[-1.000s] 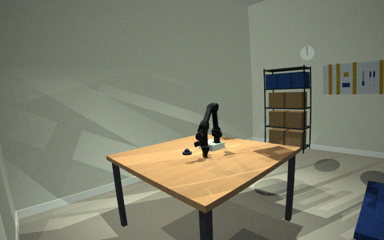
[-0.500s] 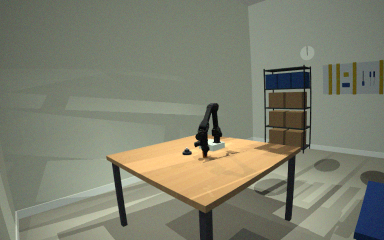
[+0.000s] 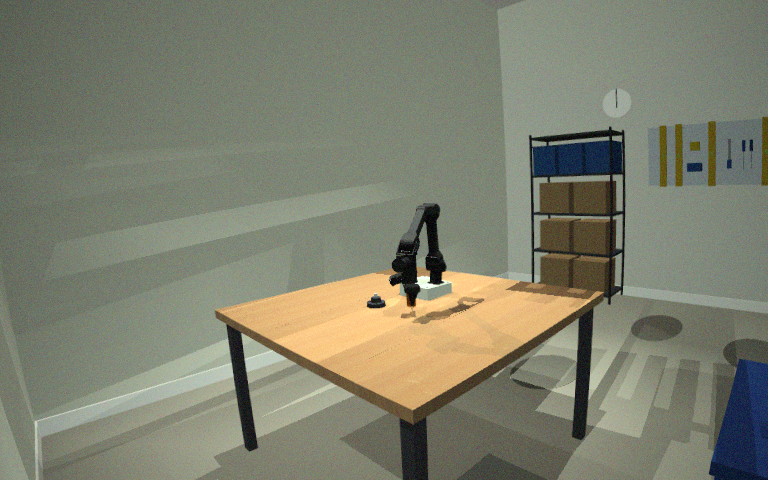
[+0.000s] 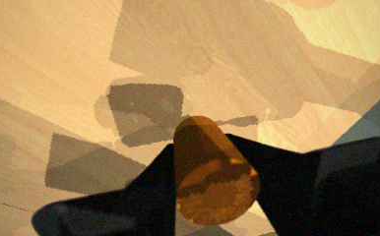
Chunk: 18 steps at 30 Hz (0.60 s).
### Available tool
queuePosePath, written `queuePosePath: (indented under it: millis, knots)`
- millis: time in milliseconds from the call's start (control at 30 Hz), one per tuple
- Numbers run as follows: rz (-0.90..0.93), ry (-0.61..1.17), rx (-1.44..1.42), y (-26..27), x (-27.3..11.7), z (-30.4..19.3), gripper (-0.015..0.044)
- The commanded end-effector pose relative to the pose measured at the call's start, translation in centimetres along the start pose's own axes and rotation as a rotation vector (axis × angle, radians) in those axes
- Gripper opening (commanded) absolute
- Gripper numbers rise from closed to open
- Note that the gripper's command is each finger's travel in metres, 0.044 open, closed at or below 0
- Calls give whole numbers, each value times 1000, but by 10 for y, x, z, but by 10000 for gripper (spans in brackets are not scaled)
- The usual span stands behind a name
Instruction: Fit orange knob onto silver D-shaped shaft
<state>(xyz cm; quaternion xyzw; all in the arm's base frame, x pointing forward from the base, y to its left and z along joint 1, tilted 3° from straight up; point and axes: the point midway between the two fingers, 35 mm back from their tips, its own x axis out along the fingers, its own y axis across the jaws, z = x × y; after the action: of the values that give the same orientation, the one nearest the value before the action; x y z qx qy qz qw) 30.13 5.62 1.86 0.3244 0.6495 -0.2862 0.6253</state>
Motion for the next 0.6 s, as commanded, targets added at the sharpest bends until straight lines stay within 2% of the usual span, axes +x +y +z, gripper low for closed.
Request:
queuePosePath:
  millis: [0, 567]
  knots:
    - [8, -11, 0, 3, -15, 3, 0]
    - [8, -11, 0, 5, -68, 3, 0]
